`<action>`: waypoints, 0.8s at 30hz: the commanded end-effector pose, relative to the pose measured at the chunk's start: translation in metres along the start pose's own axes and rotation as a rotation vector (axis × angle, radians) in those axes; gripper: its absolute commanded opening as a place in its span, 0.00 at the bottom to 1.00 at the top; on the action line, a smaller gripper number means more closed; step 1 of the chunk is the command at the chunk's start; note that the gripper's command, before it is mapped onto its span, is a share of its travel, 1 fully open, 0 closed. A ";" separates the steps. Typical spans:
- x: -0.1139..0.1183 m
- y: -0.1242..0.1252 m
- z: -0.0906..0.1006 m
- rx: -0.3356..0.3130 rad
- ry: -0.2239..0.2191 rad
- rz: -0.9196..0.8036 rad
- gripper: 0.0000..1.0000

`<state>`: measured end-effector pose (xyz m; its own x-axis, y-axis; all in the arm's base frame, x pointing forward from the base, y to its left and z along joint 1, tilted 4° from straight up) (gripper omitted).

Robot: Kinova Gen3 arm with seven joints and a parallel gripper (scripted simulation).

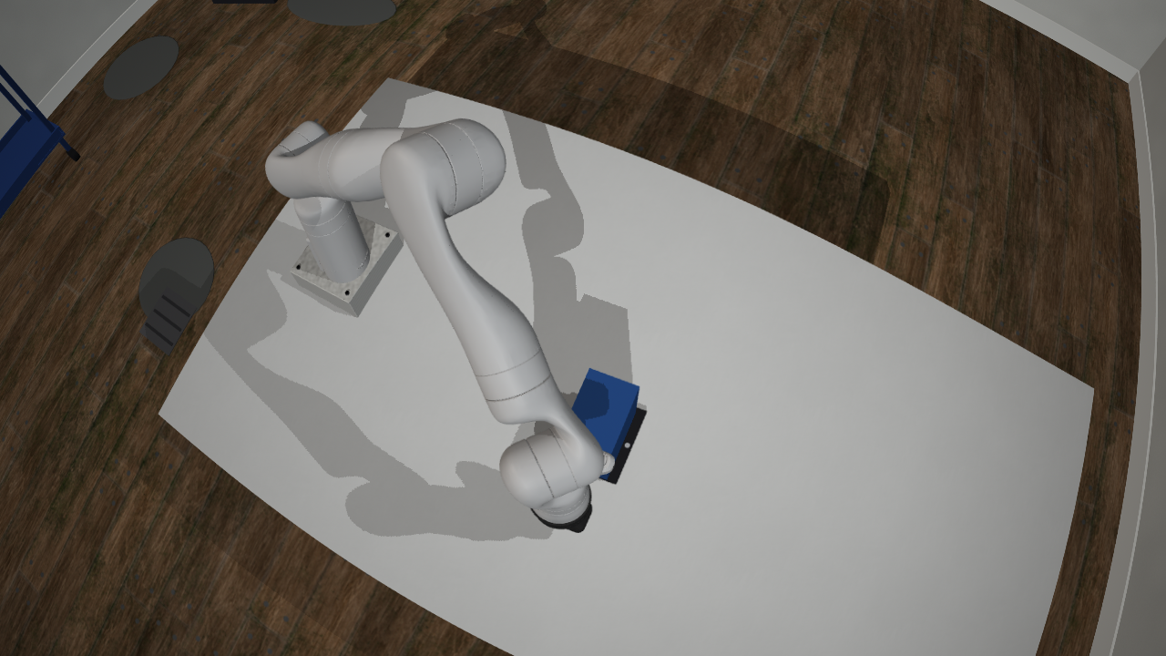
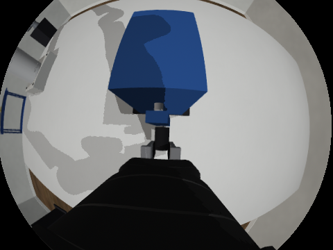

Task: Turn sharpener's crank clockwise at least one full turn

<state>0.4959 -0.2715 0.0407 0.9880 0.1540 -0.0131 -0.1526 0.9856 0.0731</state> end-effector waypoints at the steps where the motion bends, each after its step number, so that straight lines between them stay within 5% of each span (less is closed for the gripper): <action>1: 0.000 0.000 0.001 -0.001 0.000 0.000 0.00; 24: -0.007 0.002 0.001 -0.001 0.000 0.000 0.00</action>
<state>0.4907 -0.2709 0.0406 0.9877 0.1556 -0.0121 -0.1544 0.9854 0.0723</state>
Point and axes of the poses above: the point where the finger pads meet when closed, its own z axis back along the fingers, its own x axis across the jaws, y = z × x, the point moved 9 cm from there along z, back along the fingers, and after that the axes turned 14 degrees about z, right-handed, at the moved point
